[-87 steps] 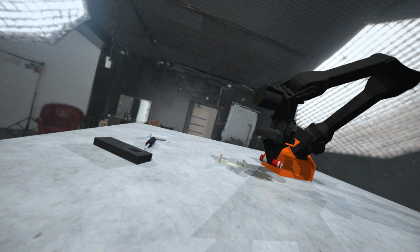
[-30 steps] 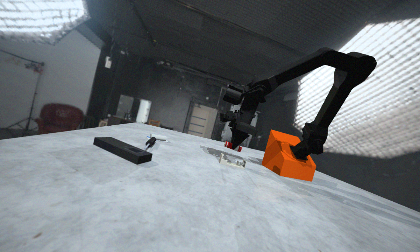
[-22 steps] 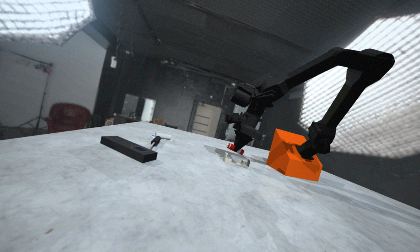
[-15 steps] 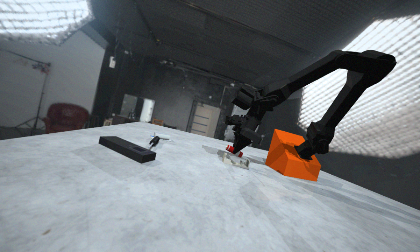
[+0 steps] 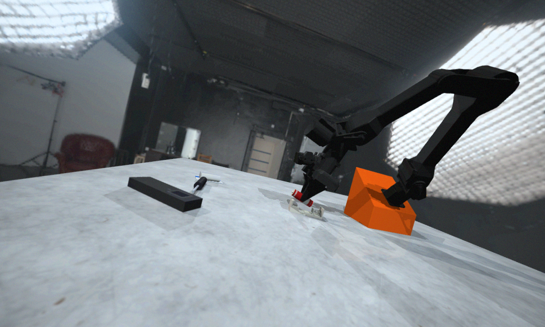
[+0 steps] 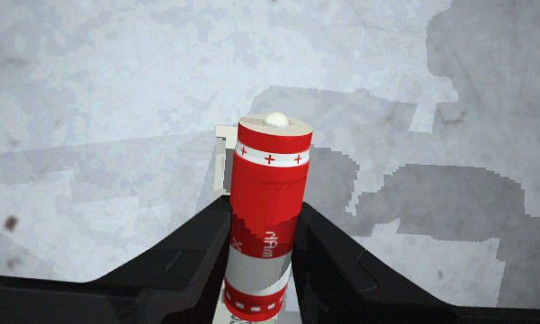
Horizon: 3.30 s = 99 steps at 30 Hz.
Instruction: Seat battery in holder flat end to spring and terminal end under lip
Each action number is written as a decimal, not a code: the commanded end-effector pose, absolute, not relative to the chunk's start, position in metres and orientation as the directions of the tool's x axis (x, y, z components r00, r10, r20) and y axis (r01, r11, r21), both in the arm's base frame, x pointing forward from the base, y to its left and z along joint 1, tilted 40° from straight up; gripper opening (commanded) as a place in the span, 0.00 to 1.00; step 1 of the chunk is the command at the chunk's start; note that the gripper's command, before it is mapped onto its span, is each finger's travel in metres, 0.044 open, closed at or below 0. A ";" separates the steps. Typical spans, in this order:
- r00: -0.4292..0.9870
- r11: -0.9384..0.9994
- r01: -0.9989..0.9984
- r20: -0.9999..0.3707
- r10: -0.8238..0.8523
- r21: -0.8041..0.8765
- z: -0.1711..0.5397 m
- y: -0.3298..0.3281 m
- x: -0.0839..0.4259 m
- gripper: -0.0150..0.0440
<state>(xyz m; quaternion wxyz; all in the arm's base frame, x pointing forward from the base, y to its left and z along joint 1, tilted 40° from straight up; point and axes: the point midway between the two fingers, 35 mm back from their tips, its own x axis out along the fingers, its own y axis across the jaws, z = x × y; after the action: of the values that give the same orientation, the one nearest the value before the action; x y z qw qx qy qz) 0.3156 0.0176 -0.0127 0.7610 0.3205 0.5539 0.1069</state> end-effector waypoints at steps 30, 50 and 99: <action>0.522 0.769 0.209 -0.734 0.434 0.604 -0.020 0.028 0.306 0.37; 0.523 0.767 0.209 -0.732 0.436 0.606 -0.021 0.033 0.290 0.37; 0.408 0.786 0.210 -0.783 0.470 0.581 -0.027 0.033 0.291 0.37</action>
<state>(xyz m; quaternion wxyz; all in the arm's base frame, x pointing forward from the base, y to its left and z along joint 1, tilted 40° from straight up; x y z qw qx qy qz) 0.2955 0.0319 -0.0222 0.7869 0.3175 0.5229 0.0816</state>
